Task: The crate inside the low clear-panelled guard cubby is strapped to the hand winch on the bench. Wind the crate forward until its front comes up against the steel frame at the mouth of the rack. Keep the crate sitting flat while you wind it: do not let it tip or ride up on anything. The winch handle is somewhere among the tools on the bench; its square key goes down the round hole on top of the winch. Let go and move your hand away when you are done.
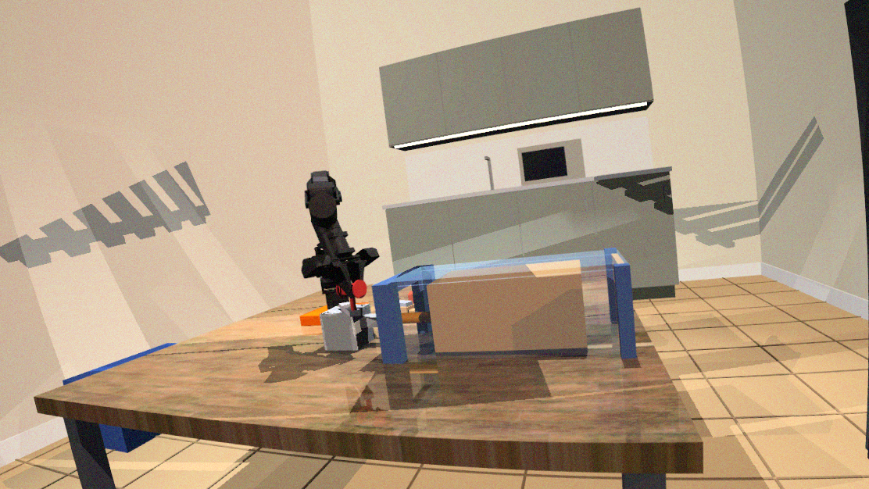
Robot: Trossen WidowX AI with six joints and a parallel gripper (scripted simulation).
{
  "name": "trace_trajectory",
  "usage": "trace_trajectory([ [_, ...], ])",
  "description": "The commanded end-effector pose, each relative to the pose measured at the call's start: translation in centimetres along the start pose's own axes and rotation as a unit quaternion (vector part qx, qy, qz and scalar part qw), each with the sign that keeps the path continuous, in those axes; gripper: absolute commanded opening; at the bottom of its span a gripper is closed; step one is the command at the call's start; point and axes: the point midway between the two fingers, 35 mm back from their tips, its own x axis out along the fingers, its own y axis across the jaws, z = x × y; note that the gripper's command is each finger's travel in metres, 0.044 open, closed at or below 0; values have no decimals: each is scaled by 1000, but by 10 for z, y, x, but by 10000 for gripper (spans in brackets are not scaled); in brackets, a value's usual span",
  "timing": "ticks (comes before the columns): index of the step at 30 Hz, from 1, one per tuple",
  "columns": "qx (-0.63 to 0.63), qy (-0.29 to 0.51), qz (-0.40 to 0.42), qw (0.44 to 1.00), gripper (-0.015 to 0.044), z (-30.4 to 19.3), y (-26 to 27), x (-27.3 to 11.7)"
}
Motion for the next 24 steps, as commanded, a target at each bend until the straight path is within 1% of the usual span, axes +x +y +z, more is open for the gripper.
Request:
trace_trajectory([
  [1, -6, 6, -23, 1000, 0, -7, -20, 4],
  [24, -6, 6, -24, 1000, 0, -11, -45, 5],
])
